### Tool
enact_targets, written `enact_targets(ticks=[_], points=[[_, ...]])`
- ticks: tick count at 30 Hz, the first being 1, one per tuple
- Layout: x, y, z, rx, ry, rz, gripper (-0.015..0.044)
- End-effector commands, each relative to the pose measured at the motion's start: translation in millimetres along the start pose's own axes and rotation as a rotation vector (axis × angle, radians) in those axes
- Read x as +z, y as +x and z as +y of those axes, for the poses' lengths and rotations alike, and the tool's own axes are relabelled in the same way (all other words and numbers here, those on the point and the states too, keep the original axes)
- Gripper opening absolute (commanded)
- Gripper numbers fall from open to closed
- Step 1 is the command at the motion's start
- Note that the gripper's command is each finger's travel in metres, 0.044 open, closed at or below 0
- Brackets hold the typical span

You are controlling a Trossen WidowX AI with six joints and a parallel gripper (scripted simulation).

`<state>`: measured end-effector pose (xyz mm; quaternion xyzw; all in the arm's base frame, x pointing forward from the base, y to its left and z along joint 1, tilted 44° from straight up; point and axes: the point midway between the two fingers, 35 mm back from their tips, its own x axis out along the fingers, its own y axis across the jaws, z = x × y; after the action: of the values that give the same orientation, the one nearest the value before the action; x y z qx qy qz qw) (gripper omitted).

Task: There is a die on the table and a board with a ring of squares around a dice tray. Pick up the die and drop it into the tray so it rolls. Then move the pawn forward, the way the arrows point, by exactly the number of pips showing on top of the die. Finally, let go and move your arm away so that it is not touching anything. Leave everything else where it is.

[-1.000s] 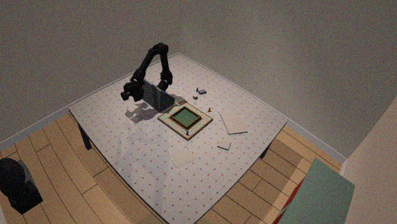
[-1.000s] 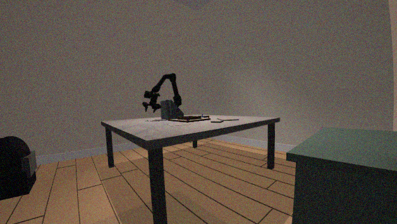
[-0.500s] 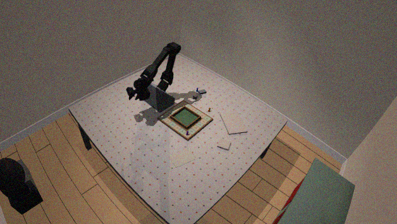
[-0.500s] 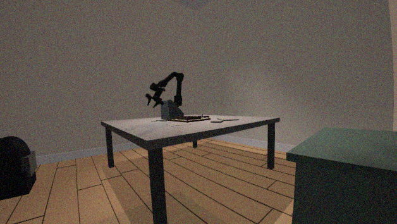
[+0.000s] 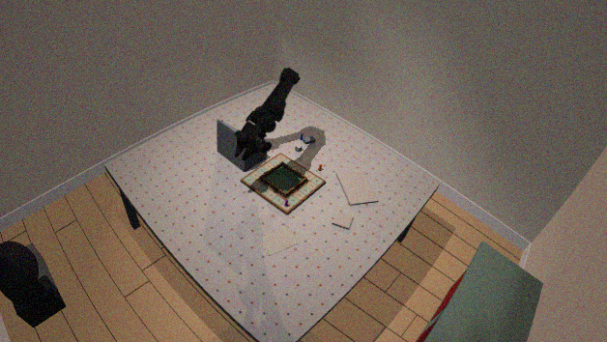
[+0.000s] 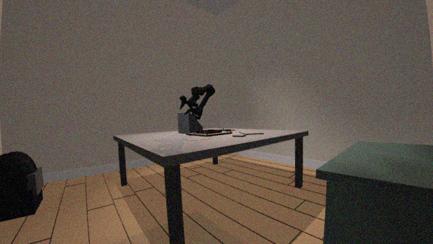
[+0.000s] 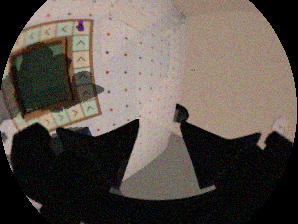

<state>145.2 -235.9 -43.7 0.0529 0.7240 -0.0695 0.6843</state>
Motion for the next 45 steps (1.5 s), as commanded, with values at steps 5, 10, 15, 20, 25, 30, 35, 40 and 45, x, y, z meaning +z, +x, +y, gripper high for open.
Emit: enact_targets(ticks=[5, 10, 15, 20, 25, 30, 35, 40, 45], points=[[67.2, -56.3, 95.3, 0.095, 0.003, -0.199, 0.0275], [84.1, -96.4, 177.4, 0.234, -0.008, -0.291, 0.0275], [73.2, -118.3, 230.0, 0.314, -0.068, -0.324, 0.0275], [50.4, -147.7, 293.2, 0.474, -0.090, -0.318, 0.0275], [3.5, -181.5, 355.6, 0.680, -0.107, -0.223, 0.0275], [-39.8, -203.7, 387.3, 0.805, -0.127, -0.109, 0.0275], [-35.7, -200.5, 385.7, 0.804, -0.127, -0.109, 0.0275], [-35.1, -191.1, 395.7, 0.805, -0.127, -0.109, 0.0275], [-34.4, -187.2, 399.7, 0.805, -0.127, -0.108, 0.0275]])
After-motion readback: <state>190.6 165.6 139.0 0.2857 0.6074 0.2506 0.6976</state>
